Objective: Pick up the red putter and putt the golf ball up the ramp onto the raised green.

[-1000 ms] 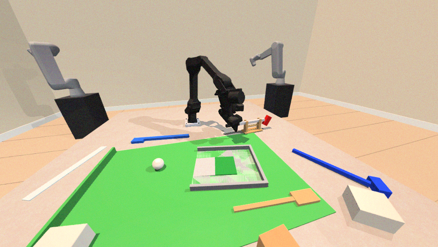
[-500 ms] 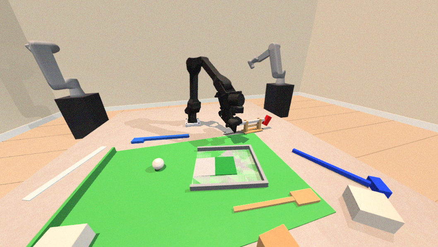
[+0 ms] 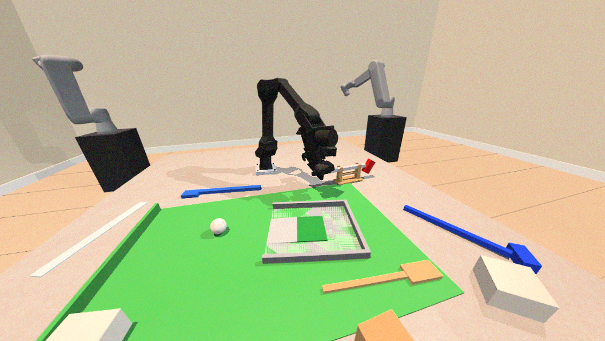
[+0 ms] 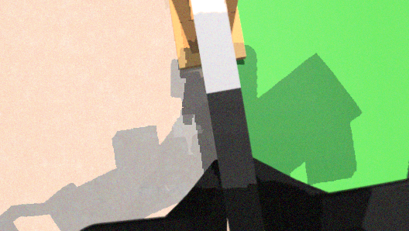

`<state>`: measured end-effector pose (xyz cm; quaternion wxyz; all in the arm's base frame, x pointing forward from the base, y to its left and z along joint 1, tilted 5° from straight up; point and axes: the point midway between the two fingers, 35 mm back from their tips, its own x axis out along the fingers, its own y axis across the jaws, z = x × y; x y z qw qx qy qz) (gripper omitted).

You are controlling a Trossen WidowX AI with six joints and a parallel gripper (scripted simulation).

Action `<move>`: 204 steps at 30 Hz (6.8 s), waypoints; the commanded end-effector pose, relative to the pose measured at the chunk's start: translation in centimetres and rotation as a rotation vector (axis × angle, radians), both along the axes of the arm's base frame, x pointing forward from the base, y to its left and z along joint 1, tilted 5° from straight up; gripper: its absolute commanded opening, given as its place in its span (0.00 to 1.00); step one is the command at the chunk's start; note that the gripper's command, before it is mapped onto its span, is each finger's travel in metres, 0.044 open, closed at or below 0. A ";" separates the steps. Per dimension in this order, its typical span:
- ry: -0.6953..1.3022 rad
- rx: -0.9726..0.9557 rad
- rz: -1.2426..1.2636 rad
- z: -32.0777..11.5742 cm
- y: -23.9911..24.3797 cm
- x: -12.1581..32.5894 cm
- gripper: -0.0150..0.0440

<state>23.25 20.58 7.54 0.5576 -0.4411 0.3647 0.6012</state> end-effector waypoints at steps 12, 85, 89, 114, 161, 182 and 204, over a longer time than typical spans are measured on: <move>-0.001 0.000 0.000 5.4 -0.2 0.2 0.25; 0.253 -0.138 -1.437 8.1 -31.1 1.4 0.25; 0.277 -0.143 -1.529 8.1 -32.8 0.4 0.25; 0.366 -0.155 -1.840 6.3 -37.7 -3.9 0.25; 0.365 -0.156 -1.840 1.1 -39.7 -4.2 0.25; 0.371 -0.150 -1.839 1.9 -29.3 -1.7 0.25; 0.372 -0.147 -1.838 7.9 -27.1 -2.0 0.25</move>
